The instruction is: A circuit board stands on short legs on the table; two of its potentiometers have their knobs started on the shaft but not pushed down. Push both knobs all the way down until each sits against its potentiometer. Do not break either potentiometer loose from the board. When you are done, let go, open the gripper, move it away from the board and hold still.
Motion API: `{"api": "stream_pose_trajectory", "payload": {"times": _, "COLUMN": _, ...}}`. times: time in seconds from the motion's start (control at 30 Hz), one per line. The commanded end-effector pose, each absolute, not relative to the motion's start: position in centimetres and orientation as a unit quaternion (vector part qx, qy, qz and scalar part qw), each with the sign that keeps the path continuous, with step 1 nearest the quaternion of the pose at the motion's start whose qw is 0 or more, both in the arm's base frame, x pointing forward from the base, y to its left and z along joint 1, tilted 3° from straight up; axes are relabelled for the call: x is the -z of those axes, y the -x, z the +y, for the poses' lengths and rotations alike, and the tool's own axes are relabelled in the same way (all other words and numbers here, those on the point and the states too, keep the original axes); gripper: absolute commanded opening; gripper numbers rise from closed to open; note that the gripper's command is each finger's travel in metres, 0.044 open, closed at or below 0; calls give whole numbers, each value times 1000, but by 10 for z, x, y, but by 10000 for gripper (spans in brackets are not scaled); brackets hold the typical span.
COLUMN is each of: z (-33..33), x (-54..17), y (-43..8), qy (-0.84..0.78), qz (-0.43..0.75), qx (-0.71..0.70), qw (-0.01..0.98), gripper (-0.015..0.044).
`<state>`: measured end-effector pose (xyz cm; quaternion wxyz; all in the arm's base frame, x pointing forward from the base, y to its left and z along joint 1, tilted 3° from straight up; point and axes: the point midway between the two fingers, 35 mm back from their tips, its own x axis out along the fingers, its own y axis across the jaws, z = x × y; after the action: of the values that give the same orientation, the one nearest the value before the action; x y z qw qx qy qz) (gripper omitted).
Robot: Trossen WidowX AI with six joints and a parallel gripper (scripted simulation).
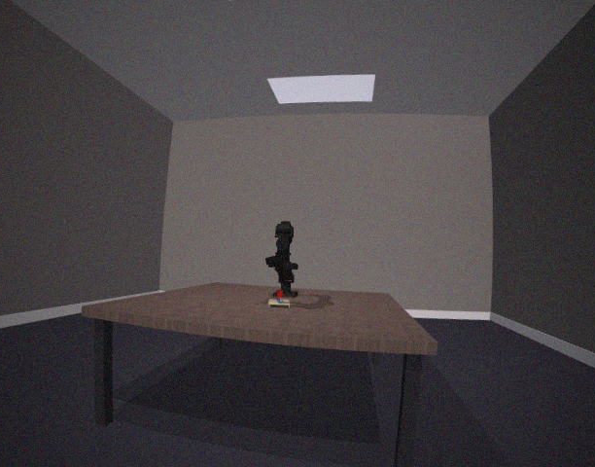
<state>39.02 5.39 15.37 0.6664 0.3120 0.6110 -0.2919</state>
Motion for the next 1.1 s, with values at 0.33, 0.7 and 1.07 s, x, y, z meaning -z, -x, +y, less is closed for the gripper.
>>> {"api": "stream_pose_trajectory", "payload": {"times": 0.33, "z": 53, "x": -152, "y": -391, "qy": -457, "qz": 525, "qx": 427, "qw": 578, "gripper": 0}}
{"api": "stream_pose_trajectory", "payload": {"times": 0.7, "z": 53, "x": -151, "y": -391, "qy": -558, "qz": 434, "qx": 519, "qw": 480, "gripper": 0}}
{"api": "stream_pose_trajectory", "payload": {"times": 1.07, "z": 53, "x": -150, "y": -391, "qy": -639, "qz": 328, "qx": 592, "qw": 366, "gripper": 0}}
